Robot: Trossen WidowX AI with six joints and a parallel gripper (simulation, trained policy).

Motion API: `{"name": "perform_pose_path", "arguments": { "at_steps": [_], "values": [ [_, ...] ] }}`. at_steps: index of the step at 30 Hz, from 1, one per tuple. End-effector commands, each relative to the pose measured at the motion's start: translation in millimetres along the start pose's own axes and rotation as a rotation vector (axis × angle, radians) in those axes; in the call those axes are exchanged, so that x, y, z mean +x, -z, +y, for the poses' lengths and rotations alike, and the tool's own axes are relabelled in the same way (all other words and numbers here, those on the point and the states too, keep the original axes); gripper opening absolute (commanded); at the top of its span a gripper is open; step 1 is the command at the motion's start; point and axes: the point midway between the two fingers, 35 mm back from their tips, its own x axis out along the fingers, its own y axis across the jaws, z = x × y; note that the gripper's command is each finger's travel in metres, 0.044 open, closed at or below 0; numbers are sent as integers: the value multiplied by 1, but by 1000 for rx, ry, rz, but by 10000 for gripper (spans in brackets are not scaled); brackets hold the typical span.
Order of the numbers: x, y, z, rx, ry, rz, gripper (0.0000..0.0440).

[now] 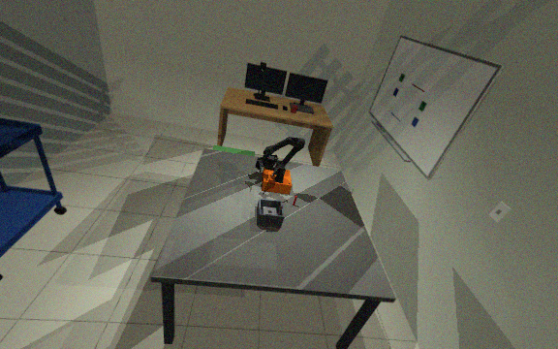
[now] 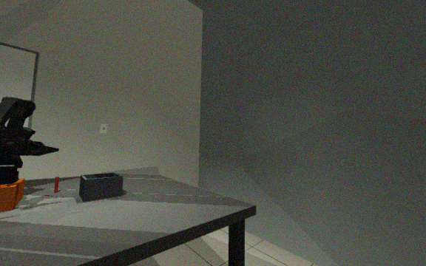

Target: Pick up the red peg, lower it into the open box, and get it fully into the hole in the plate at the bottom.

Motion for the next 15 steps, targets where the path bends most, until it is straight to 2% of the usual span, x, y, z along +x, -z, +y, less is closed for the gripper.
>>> {"name": "perform_pose_path", "arguments": {
  "at_steps": [1, 4, 15],
  "values": [
    [1, 1, 1, 0, -24, 18, 414],
    [4, 4, 7, 18, -105, 77, 440],
    [13, 16, 34, 139, -356, 316, 440]
  ]
}}
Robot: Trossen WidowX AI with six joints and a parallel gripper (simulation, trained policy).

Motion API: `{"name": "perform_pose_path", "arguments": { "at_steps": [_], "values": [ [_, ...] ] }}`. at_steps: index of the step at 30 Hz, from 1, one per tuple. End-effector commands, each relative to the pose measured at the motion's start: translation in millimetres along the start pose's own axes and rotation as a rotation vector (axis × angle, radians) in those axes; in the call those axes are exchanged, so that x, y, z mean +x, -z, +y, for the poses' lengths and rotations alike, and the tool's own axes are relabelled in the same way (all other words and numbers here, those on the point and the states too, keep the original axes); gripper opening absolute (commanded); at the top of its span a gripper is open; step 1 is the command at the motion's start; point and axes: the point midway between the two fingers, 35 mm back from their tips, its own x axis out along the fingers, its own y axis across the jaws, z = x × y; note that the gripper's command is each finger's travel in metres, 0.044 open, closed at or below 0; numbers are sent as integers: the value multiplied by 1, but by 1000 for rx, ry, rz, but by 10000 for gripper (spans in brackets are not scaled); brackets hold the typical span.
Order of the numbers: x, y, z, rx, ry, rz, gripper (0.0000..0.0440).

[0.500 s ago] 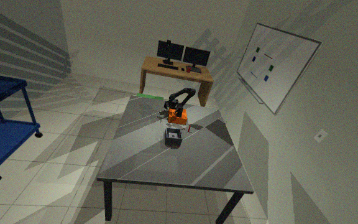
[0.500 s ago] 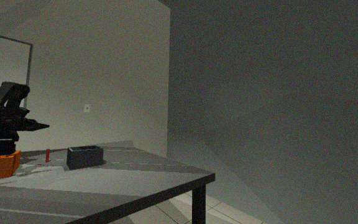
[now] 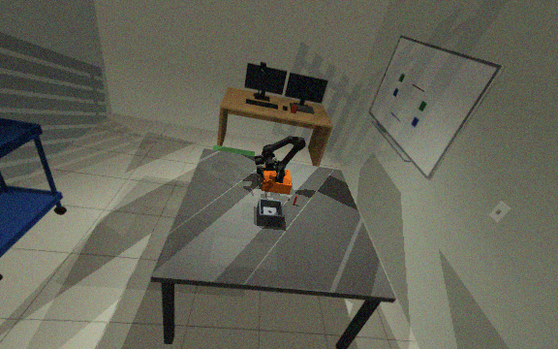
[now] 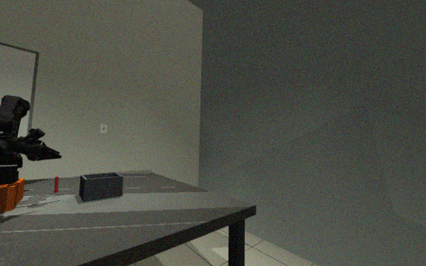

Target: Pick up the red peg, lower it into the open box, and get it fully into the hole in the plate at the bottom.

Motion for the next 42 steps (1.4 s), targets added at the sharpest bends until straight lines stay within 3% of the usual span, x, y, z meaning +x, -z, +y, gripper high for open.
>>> {"name": "perform_pose_path", "arguments": {
  "at_steps": [1, 12, 22, 32, 42],
  "values": [
    [4, 2, 5, 32, -59, 85, 440],
    [15, 12, 24, 202, -198, 375, 440],
    [21, 17, 40, 367, -203, 660, 440],
    [27, 16, 55, 521, -71, 923, 440],
    [35, 9, 75, 637, 189, 1098, 440]
  ]
}}
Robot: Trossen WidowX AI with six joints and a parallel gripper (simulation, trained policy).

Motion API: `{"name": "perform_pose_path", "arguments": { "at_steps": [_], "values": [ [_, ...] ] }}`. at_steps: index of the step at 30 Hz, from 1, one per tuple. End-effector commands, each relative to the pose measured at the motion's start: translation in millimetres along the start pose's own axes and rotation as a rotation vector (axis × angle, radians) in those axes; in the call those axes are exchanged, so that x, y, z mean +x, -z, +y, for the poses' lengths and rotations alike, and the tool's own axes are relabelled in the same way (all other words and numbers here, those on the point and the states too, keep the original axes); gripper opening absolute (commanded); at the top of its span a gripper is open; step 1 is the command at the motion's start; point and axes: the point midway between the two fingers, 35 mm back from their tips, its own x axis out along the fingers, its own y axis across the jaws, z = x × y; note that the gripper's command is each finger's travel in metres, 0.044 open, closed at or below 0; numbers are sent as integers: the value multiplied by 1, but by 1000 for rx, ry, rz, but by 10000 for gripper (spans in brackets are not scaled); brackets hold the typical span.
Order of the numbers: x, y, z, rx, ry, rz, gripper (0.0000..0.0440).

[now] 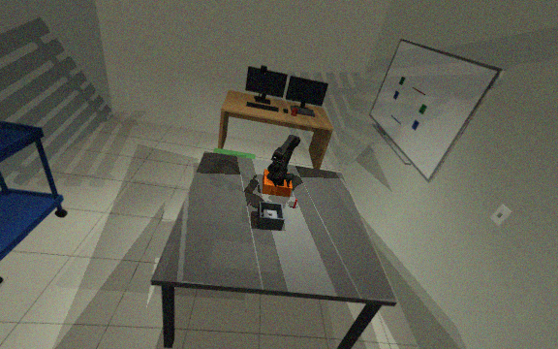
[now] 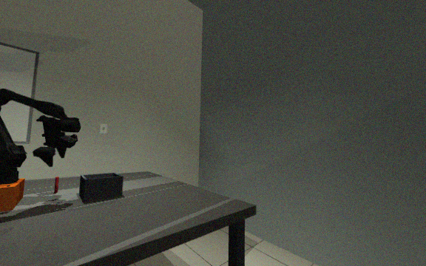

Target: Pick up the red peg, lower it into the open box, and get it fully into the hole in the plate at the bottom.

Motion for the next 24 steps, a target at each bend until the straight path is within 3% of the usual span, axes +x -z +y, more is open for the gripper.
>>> {"name": "perform_pose_path", "arguments": {
  "at_steps": [1, 24],
  "values": [
    [-1, -1, 9, 80, 73, 13, 440],
    [38, 26, 55, 475, 433, -58, 440]
  ]
}}
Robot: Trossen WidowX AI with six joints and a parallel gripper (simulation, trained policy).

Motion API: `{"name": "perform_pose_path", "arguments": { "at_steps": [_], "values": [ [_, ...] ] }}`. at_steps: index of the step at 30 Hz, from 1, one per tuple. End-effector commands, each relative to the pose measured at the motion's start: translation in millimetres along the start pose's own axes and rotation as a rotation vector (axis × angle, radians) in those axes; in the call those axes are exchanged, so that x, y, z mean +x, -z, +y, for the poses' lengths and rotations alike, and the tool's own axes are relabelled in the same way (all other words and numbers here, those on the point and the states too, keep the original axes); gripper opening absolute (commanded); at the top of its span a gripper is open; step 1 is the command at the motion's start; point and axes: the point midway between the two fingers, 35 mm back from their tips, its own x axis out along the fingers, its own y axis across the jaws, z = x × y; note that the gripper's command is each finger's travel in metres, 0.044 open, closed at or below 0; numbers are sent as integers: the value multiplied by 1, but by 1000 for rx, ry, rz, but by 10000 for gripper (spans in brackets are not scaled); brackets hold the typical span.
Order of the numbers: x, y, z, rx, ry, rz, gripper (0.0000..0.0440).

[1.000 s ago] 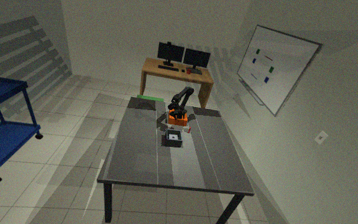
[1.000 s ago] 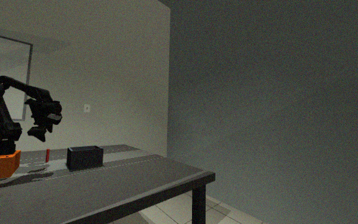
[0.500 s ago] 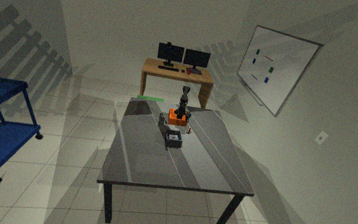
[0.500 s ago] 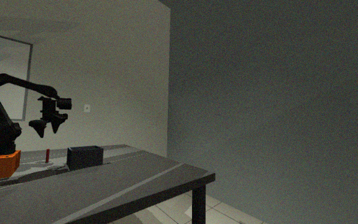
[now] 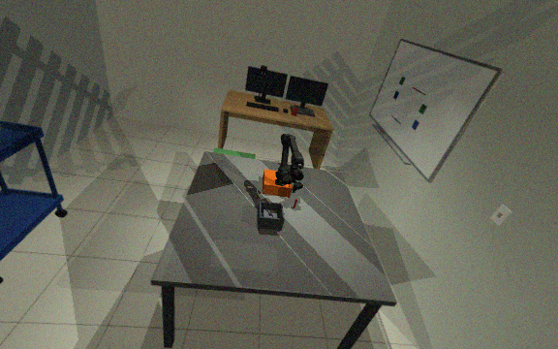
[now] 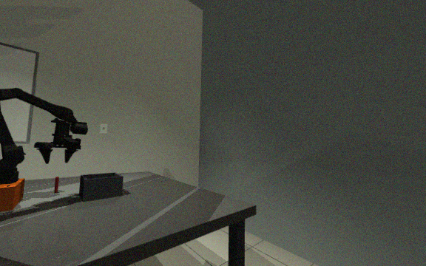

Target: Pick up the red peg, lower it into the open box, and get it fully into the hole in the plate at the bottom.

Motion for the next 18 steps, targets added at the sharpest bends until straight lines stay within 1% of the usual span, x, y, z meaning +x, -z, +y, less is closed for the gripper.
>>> {"name": "perform_pose_path", "arguments": {
  "at_steps": [1, 9, 18],
  "values": [
    [11, 8, 3, 49, 51, -17, 440],
    [35, 24, 13, 128, 97, -61, 440],
    [71, 33, 29, 169, 70, -94, 440]
  ]
}}
